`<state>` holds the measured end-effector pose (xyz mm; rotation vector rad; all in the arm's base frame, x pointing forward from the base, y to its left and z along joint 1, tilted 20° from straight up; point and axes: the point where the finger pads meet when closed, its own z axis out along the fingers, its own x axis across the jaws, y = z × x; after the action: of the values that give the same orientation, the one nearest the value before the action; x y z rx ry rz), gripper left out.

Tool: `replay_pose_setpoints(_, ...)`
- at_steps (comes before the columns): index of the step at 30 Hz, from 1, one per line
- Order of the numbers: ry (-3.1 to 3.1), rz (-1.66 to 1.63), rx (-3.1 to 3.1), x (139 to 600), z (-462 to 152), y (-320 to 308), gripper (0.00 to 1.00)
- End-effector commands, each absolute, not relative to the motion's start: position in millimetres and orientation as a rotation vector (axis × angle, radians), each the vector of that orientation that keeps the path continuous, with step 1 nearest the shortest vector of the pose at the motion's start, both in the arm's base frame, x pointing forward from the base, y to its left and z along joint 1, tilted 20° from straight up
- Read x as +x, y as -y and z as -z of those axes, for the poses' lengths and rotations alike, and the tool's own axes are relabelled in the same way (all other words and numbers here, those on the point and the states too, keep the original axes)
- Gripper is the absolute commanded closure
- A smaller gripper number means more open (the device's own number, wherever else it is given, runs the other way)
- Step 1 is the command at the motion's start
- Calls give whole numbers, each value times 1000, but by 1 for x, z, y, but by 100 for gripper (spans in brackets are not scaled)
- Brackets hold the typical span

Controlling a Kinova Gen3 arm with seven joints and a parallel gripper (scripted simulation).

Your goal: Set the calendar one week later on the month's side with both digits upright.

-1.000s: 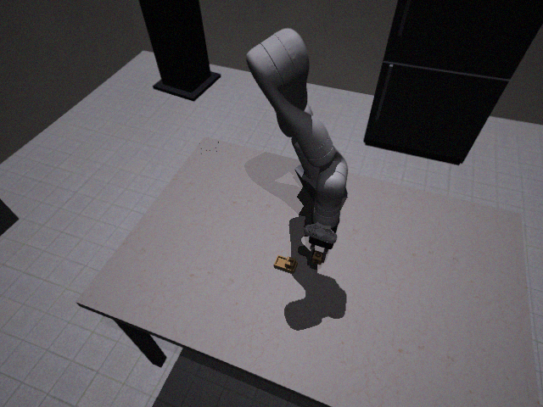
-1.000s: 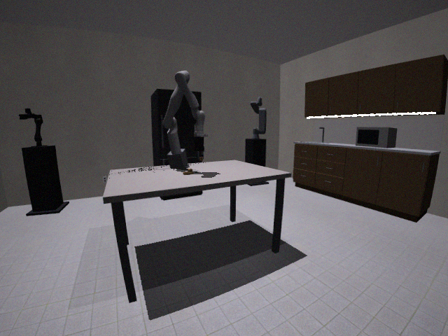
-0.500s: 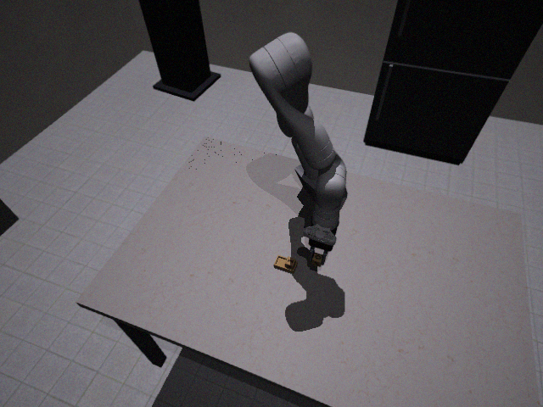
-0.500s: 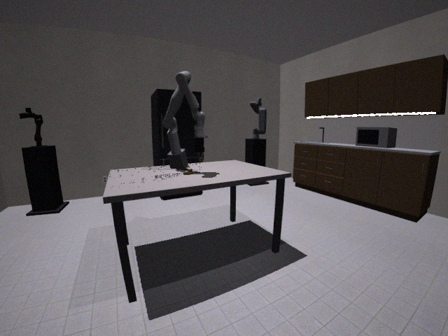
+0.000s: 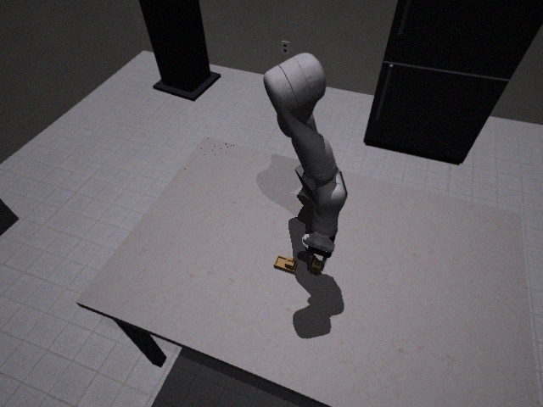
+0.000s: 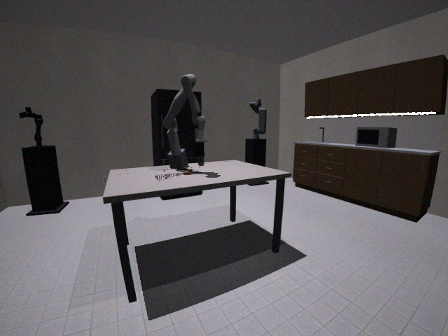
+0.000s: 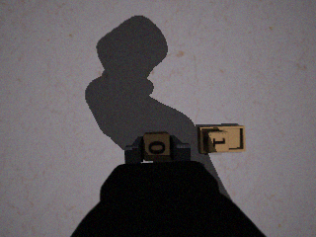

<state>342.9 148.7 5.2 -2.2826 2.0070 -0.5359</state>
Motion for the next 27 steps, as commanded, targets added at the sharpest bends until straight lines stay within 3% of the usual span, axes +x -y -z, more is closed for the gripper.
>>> replay_pose_setpoints(1,-2011,540,-2299,341,5,-145,43)
replay_pose_setpoints(27,-2011,540,-2299,353,47,-136,43)
